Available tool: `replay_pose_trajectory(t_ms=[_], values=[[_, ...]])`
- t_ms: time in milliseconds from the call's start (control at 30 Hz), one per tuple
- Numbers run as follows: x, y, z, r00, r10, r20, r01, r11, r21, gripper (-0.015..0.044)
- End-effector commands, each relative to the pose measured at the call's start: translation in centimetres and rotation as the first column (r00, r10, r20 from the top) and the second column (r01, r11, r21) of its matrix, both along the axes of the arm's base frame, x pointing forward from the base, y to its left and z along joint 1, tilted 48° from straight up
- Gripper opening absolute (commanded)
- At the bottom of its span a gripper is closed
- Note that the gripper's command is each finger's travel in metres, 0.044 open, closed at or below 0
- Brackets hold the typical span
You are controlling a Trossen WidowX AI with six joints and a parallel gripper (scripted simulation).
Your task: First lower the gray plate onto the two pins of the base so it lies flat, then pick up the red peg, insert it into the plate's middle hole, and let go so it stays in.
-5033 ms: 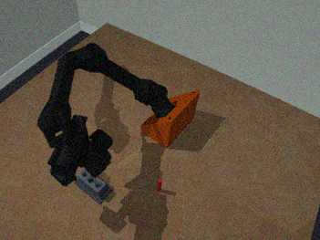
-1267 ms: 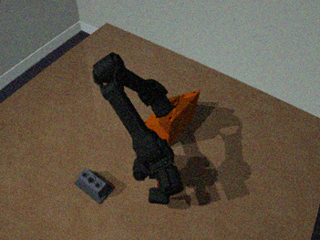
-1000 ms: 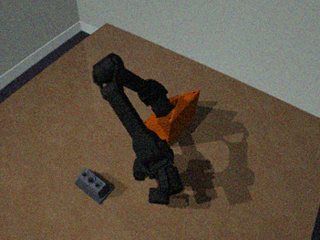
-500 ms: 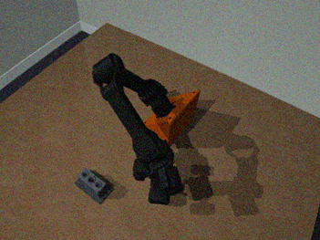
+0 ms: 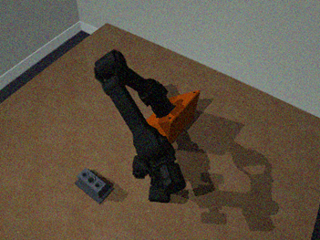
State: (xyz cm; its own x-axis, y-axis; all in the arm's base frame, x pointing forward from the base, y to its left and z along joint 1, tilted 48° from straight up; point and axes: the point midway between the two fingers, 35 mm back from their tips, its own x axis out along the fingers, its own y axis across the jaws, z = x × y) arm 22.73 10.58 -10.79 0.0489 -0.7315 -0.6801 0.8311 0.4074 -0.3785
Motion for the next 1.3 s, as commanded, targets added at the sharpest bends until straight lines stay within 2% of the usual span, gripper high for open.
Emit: replay_pose_trajectory(t_ms=[0, 467, 600, 1267], values=[[0.1, 1.1, 0.8, 1.000, -0.005, 0.002, 0.005, 1.000, 0.007, 0.0000], [0.1, 4.4, 3.7, 1.000, -0.005, 0.001, 0.005, 1.000, 0.007, 0.0000], [0.4, 3.5, 3.2, 1.000, 0.000, -0.001, 0.000, 1.000, 0.004, 0.0000], [4.2, 1.9, 6.0, 1.000, 0.003, -0.009, -0.003, 1.000, 0.027, 0.0000]])
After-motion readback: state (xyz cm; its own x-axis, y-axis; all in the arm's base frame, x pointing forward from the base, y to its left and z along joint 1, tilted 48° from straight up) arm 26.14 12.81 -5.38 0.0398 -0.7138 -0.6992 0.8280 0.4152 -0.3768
